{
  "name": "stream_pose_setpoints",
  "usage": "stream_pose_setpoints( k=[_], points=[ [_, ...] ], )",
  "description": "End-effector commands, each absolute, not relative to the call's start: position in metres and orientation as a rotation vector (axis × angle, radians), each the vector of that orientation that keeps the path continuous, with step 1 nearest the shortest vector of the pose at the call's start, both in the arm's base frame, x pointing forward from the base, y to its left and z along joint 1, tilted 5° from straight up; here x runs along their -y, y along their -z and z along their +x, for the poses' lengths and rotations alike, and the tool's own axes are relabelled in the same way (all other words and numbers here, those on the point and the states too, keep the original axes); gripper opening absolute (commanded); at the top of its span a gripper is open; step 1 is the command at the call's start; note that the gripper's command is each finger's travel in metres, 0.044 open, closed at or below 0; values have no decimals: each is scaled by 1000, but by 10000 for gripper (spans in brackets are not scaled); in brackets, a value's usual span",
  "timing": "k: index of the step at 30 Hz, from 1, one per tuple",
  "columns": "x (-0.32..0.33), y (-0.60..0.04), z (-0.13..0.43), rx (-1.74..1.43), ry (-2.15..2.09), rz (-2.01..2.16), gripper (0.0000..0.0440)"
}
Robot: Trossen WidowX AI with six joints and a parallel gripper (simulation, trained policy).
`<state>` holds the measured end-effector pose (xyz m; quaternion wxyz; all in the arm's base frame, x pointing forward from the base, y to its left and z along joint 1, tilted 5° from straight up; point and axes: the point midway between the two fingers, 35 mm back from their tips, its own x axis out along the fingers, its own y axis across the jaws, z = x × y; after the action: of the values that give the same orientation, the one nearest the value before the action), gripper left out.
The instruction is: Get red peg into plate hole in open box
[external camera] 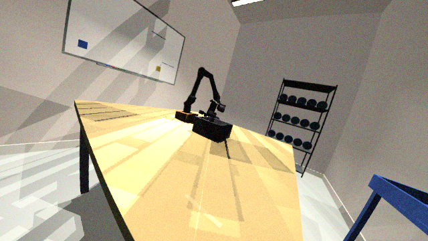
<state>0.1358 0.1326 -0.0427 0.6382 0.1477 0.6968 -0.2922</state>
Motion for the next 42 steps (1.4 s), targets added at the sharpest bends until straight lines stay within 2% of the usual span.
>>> stream_pose_setpoints(
  k=[1, 25, 42],
  points=[
    [-132, 44, 137, -1592, 679, 302, 2],
    [-141, -46, 200, -1426, 662, 341, 0],
    [-101, -83, 263, -1279, 800, 482, 0]
  ],
)
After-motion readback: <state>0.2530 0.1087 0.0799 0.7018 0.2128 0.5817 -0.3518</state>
